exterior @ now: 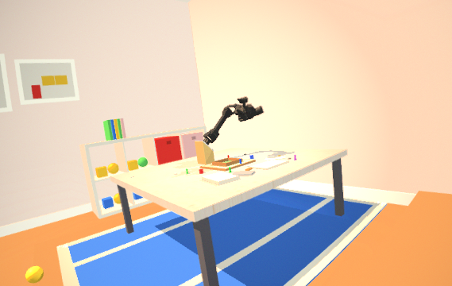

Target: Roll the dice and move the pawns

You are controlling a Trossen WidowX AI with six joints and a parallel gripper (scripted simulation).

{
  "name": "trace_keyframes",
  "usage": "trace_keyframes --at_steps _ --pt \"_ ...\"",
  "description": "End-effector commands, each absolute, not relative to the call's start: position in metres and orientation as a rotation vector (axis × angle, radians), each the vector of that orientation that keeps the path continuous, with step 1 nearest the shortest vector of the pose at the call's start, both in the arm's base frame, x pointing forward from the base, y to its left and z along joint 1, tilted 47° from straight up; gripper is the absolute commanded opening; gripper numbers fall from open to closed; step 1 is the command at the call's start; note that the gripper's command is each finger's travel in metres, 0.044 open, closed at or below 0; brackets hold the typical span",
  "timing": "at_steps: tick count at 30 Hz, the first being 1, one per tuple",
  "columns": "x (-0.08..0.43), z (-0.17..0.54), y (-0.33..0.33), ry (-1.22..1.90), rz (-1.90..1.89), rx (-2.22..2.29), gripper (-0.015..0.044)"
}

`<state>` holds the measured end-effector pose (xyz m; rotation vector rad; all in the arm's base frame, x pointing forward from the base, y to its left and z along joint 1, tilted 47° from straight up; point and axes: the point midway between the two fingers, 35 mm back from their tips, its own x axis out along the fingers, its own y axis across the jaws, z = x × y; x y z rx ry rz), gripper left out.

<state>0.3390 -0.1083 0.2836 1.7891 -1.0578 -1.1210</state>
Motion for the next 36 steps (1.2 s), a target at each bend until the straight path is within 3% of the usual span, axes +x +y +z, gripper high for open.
trace_keyframes --at_steps 1,5,8,20,36 --pt "0.340 0.281 -0.109 -1.039 -1.136 1.778 0.0374" --pt "0.363 0.227 -0.122 -0.643 -1.384 1.562 0.0275" --pt "0.375 0.179 -0.133 -0.283 -1.523 1.391 0.0275" --pt "0.377 0.060 -0.153 0.624 -1.572 1.057 0.0275" --pt "0.352 -0.072 -0.155 1.573 -0.957 0.913 0.0275"
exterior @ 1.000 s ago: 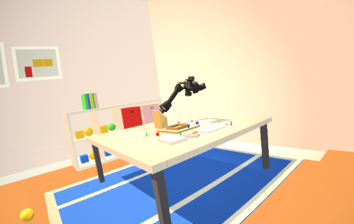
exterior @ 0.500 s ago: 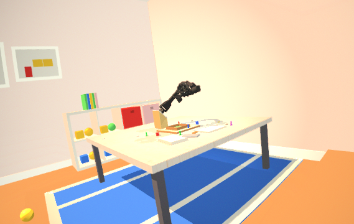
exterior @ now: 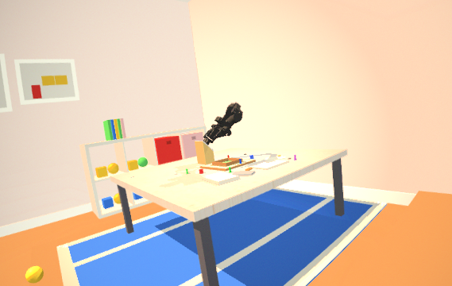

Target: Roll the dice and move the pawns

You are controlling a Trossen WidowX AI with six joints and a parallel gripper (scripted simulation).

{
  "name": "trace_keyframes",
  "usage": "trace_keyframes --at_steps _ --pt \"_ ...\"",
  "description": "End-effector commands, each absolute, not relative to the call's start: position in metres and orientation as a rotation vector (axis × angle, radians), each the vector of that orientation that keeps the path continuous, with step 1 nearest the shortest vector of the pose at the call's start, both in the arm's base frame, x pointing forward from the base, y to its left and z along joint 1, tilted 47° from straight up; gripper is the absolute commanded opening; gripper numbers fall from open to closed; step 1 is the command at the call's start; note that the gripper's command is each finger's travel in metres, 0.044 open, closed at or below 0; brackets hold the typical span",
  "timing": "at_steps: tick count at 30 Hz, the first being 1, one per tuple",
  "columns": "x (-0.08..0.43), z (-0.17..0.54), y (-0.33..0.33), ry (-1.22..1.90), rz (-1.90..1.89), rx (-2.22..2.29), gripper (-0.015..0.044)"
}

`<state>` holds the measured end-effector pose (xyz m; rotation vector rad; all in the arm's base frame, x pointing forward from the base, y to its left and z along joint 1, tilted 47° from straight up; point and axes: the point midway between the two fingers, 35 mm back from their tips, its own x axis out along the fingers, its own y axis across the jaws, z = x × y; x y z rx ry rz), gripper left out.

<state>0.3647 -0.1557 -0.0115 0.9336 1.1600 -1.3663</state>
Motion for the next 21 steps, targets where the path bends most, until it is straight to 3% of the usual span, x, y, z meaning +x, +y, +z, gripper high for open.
trace_keyframes --at_steps 1,10,21 --pt "0.350 -0.080 -0.155 1.611 -0.896 0.915 0.0275" --pt "0.330 -0.138 -0.146 1.775 -0.295 0.969 0.0275" --pt "0.315 -0.184 -0.142 1.622 0.241 1.029 0.0275"
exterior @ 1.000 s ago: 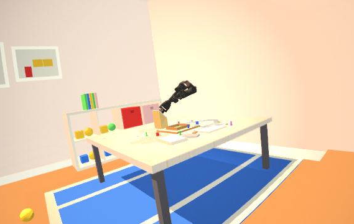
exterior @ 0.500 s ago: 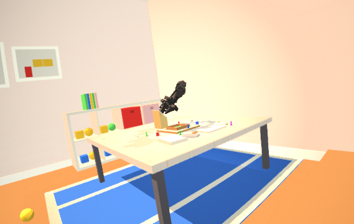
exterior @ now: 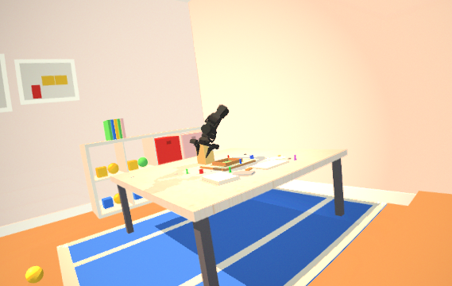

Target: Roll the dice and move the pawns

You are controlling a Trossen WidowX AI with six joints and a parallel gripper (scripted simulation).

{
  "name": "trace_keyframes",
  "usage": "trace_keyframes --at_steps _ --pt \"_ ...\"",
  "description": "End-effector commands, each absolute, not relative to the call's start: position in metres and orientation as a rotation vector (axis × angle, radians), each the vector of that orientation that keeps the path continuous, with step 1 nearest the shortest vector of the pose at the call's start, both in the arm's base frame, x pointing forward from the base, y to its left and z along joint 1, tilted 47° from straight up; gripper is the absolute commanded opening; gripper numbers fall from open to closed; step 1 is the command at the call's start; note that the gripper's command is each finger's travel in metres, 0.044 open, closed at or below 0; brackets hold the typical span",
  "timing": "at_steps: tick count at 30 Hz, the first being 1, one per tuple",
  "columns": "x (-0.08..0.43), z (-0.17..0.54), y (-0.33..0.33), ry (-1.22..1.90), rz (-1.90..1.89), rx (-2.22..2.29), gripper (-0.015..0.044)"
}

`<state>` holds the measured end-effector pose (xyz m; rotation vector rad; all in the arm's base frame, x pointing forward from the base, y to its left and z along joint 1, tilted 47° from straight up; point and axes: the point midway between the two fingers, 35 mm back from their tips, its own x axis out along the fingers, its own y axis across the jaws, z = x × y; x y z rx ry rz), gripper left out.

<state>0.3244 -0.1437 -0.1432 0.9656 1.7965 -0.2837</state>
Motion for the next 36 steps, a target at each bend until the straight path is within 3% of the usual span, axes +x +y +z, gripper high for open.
trace_keyframes --at_steps 1,36 --pt "0.315 -0.184 -0.142 1.622 0.241 1.029 0.0275" --pt "0.315 -0.212 -0.110 1.622 0.243 1.030 0.0275"
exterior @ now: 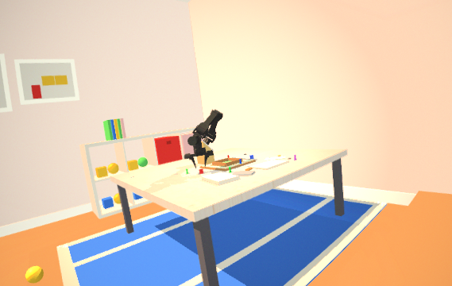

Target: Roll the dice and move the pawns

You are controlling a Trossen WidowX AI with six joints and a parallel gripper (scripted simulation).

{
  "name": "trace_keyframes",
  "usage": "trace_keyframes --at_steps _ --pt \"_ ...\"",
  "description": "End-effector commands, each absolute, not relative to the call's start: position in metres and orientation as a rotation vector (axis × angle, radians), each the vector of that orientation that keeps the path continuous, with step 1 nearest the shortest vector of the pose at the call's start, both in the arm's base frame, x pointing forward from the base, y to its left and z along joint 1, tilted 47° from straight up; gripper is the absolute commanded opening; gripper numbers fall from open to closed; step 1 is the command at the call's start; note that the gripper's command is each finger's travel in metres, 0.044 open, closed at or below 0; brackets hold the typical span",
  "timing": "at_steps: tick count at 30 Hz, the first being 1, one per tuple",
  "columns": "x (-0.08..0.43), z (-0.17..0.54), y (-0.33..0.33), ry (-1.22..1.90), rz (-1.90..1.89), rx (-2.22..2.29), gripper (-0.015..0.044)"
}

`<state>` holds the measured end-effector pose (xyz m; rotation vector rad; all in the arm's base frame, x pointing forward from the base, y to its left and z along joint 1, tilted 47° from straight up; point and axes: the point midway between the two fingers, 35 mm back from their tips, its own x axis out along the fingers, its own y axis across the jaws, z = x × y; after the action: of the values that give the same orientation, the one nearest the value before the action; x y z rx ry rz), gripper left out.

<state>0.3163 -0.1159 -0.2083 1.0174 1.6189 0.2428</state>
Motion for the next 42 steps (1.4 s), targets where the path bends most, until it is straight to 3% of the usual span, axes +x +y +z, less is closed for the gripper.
trace_keyframes --at_steps 1,15,21,28,31,42 --pt "0.315 -0.213 -0.109 1.622 0.243 1.031 0.0275" --pt "0.315 -0.227 -0.093 1.622 0.245 1.032 0.0275" --pt "0.315 -0.227 -0.093 1.622 0.245 1.032 0.0118" --pt "0.315 -0.227 -0.093 1.622 0.245 1.032 0.0071" --pt "0.316 -0.223 -0.098 1.621 0.244 1.031 0.0000" --pt "0.313 -0.150 -0.171 1.623 0.238 1.027 0.0000"
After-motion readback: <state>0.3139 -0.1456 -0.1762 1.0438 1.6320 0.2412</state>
